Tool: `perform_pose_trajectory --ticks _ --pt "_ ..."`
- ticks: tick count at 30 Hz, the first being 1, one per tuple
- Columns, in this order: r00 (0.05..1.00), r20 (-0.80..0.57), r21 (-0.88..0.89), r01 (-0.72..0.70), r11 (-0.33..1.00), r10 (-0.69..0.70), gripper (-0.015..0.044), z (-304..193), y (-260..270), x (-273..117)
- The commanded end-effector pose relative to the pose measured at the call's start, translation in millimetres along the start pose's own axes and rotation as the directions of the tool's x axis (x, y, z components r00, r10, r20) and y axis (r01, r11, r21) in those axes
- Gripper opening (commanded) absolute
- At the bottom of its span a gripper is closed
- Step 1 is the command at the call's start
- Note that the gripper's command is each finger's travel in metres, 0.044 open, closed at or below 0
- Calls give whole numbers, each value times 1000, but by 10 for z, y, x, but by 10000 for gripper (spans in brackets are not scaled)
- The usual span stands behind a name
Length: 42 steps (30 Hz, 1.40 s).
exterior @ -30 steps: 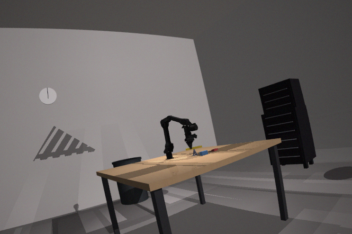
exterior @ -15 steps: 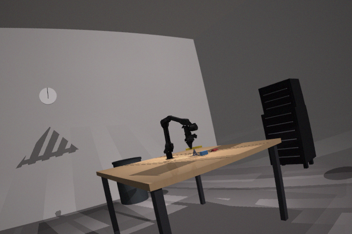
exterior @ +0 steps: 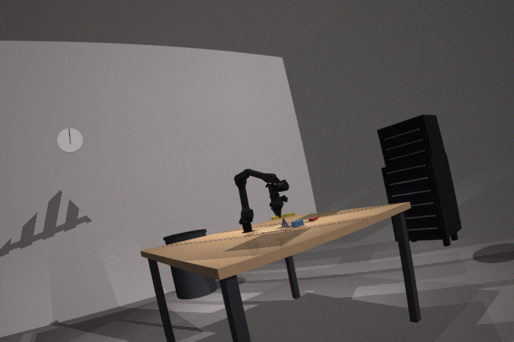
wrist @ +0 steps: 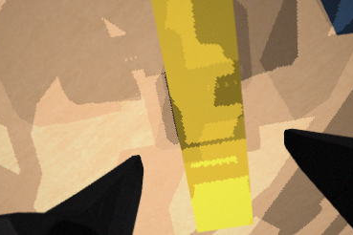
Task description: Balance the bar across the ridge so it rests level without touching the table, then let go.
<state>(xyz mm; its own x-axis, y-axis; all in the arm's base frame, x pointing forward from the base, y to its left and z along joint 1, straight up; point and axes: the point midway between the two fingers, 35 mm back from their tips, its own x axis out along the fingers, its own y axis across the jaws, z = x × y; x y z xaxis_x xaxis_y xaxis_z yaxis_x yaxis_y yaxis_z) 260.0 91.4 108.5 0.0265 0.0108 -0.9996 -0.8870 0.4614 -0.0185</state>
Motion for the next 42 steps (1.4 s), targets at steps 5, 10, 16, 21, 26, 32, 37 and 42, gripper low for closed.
perform_pose_trajectory --ticks 5,10,16,21,26,32,37,42 --pt "1000 0 0 1 1000 -1 440 30 -28 -271" --pt "1000 0 0 0 1000 0 440 21 -18 -844" --pt "1000 0 0 0 1000 0 440 2 0 -1000" --pt "1000 0 0 0 1000 0 440 2 0 -1000" --pt "1000 0 0 0 1000 0 440 2 0 -1000" --pt "1000 0 0 0 1000 0 440 2 0 -1000" --pt "1000 0 0 0 1000 0 440 2 0 -1000" --pt "1000 0 0 0 1000 0 440 2 0 -1000"
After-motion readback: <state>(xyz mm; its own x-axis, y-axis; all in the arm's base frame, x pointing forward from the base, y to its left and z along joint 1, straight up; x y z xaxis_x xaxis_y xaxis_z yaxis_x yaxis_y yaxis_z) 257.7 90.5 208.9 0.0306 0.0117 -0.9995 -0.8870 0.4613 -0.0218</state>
